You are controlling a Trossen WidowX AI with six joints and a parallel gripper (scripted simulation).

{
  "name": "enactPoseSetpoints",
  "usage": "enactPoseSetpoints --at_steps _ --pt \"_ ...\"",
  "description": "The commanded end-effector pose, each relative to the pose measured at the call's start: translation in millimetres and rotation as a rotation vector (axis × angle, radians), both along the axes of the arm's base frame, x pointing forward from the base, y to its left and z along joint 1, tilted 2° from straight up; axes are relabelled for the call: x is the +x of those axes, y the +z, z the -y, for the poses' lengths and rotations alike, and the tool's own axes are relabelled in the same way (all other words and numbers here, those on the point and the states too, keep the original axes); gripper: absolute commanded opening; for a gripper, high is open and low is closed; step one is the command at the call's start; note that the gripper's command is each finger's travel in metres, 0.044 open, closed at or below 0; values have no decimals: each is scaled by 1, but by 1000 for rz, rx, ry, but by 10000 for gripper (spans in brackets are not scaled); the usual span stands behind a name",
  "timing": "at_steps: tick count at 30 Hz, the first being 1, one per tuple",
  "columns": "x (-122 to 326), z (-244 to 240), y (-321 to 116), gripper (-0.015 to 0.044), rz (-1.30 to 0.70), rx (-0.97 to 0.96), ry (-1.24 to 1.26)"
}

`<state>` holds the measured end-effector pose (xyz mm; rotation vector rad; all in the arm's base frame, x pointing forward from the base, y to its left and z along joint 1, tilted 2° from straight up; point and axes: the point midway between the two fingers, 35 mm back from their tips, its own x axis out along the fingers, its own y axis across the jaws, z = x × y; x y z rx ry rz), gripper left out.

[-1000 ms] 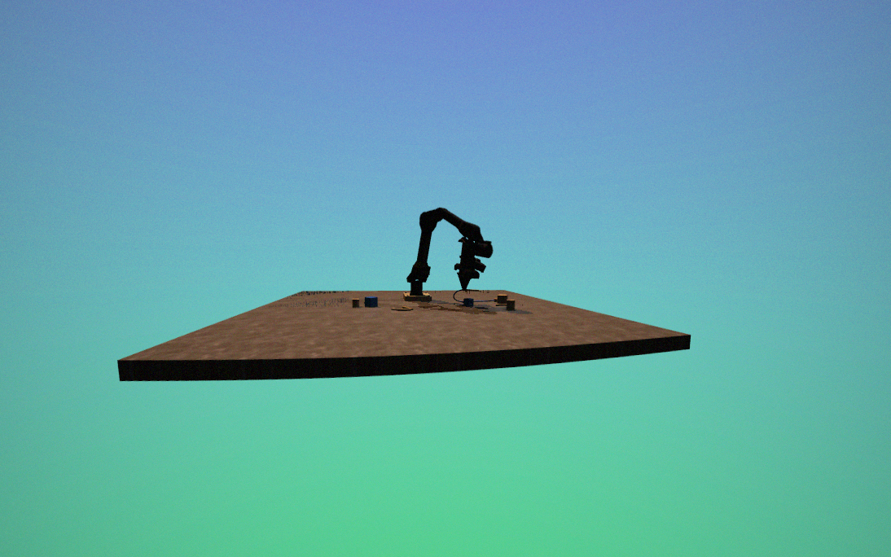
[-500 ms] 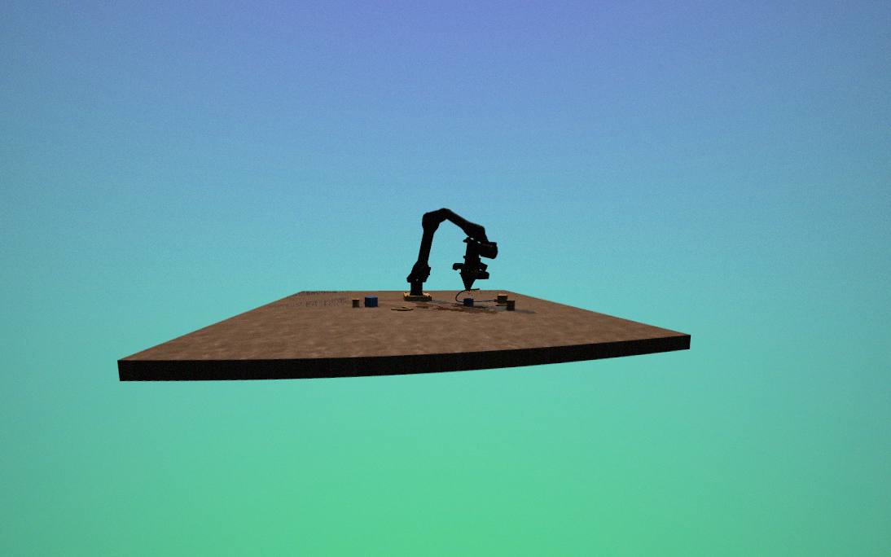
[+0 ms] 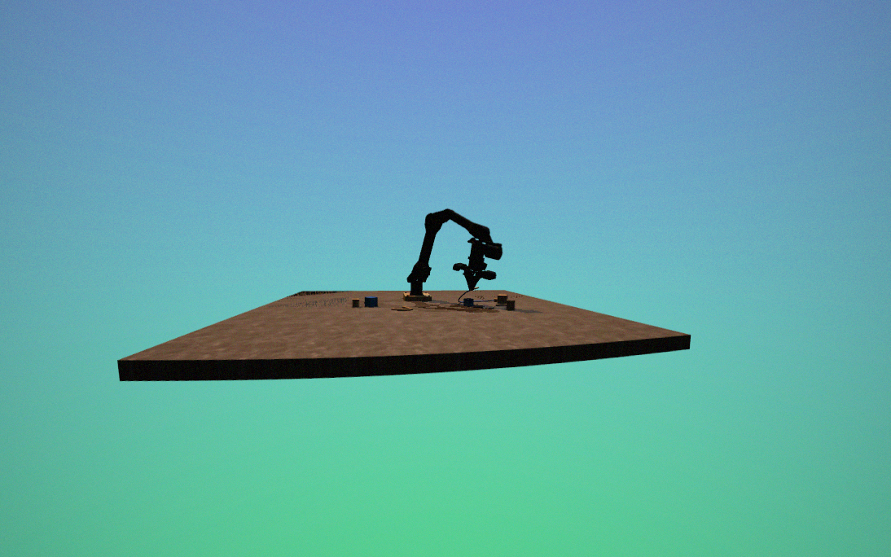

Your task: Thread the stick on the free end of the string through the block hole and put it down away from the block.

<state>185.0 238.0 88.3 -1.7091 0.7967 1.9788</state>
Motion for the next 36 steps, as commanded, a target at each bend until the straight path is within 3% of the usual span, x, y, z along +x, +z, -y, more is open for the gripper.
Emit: enactPoseSetpoints --at_steps 1,36 --pt "-1 -7 2 0 -9 21 106" --pt "-26 -46 -1 0 -124 140 966"
